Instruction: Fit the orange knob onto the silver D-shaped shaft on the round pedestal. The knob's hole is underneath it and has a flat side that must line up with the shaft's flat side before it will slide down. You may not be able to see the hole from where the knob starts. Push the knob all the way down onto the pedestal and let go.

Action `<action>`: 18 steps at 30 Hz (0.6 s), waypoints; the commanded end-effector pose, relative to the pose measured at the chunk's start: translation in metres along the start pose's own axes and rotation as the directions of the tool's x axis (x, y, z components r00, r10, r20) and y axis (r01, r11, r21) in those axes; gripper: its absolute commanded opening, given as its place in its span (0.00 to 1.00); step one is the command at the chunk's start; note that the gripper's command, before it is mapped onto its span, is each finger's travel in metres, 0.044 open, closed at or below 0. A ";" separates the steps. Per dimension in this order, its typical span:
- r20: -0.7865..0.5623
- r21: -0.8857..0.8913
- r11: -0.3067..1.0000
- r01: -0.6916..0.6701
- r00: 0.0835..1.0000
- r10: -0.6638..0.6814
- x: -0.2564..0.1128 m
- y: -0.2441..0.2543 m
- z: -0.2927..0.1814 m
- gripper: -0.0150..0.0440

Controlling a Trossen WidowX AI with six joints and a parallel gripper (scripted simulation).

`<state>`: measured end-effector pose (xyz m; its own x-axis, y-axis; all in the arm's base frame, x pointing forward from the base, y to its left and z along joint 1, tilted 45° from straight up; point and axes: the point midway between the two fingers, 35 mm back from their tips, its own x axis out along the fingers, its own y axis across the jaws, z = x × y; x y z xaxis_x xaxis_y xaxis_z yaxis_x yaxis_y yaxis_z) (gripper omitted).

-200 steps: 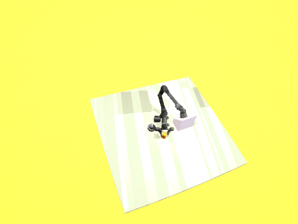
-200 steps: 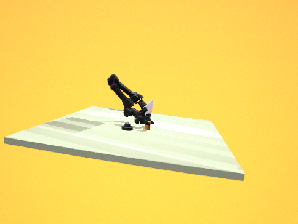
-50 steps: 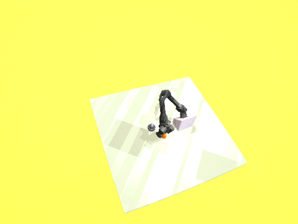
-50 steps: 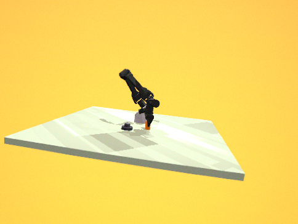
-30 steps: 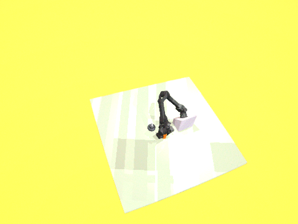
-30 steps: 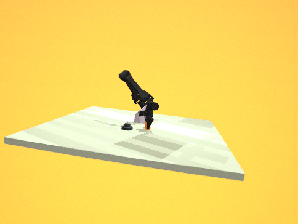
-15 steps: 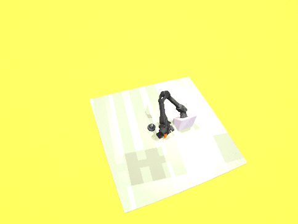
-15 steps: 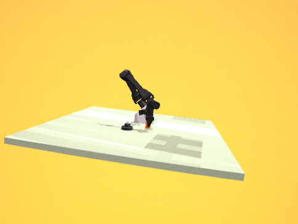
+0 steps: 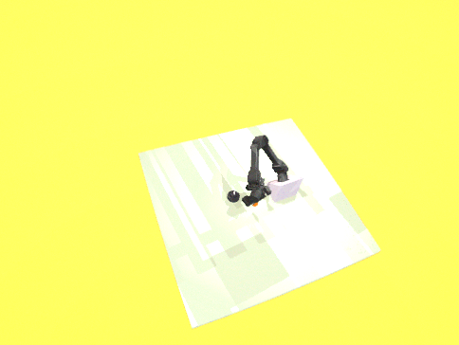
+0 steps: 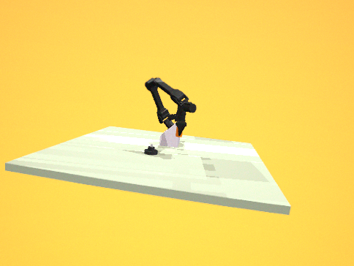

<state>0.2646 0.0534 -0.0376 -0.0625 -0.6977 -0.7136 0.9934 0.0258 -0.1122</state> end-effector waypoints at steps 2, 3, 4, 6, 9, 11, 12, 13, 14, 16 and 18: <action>-0.004 0.011 1.000 -0.006 1.000 0.006 -0.024 -0.002 0.000 0.25; -0.004 0.011 1.000 -0.006 1.000 0.006 -0.024 -0.002 0.000 0.25; -0.004 0.010 1.000 -0.008 1.000 0.008 -0.024 -0.002 0.000 0.25; -0.003 0.008 1.000 -0.022 1.000 0.022 -0.024 -0.002 0.000 0.25; -0.002 0.004 0.998 -0.062 0.998 0.062 -0.026 -0.002 -0.001 0.25; -0.002 0.002 0.995 -0.102 0.995 0.102 -0.028 -0.002 -0.001 0.25; -0.002 0.001 0.992 -0.124 0.992 0.124 -0.030 -0.002 -0.001 0.25; -0.002 0.001 0.989 -0.147 0.989 0.147 -0.032 -0.003 -0.001 0.25; -0.002 0.000 0.986 -0.169 0.986 0.169 -0.034 -0.003 -0.001 0.25; -0.002 -0.001 0.977 -0.213 0.977 0.213 -0.039 -0.003 -0.002 0.25; -0.002 -0.001 0.967 -0.255 0.967 0.255 -0.043 -0.004 -0.002 0.25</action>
<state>0.2629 0.0801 -0.0132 0.1364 -0.6780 -0.7223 0.9861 0.1630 0.0332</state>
